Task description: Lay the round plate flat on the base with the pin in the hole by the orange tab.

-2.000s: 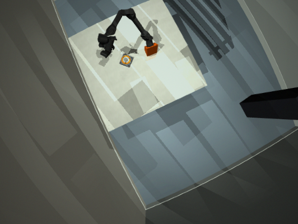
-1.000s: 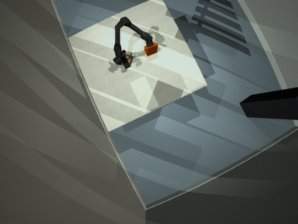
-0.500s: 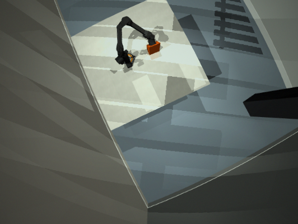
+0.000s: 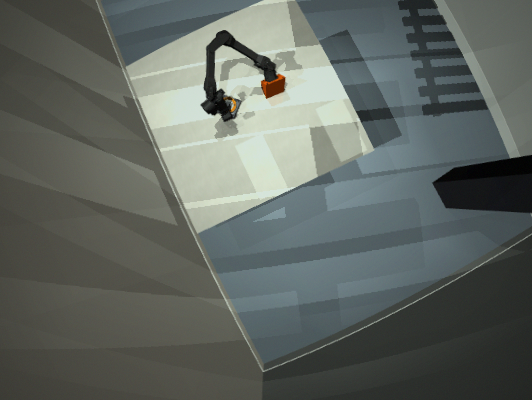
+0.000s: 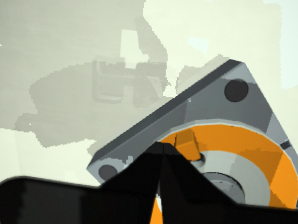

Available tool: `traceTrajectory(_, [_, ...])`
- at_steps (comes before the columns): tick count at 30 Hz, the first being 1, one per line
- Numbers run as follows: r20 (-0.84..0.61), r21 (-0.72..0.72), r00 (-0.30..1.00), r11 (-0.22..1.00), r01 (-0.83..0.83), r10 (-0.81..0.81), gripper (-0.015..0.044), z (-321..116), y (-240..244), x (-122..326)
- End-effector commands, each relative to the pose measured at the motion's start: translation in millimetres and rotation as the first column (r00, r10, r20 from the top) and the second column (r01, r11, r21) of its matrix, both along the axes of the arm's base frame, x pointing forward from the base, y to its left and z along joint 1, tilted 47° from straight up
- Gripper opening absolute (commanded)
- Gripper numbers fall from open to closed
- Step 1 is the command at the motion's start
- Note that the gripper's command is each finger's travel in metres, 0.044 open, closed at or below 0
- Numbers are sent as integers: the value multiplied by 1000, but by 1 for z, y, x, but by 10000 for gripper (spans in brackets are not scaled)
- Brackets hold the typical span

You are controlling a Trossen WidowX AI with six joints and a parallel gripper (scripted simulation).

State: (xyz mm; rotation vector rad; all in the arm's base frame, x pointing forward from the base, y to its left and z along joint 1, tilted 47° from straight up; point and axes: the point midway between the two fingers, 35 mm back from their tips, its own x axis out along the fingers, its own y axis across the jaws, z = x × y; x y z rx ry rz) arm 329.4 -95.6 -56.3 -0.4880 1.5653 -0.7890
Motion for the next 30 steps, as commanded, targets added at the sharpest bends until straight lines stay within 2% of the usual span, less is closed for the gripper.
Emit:
traceTrajectory(1, [-3,-4,1000,1000,1,-1,0,4,-6,3])
traceTrajectory(30, [-3,-6,1000,1000,1,-1,0,30,-27,10])
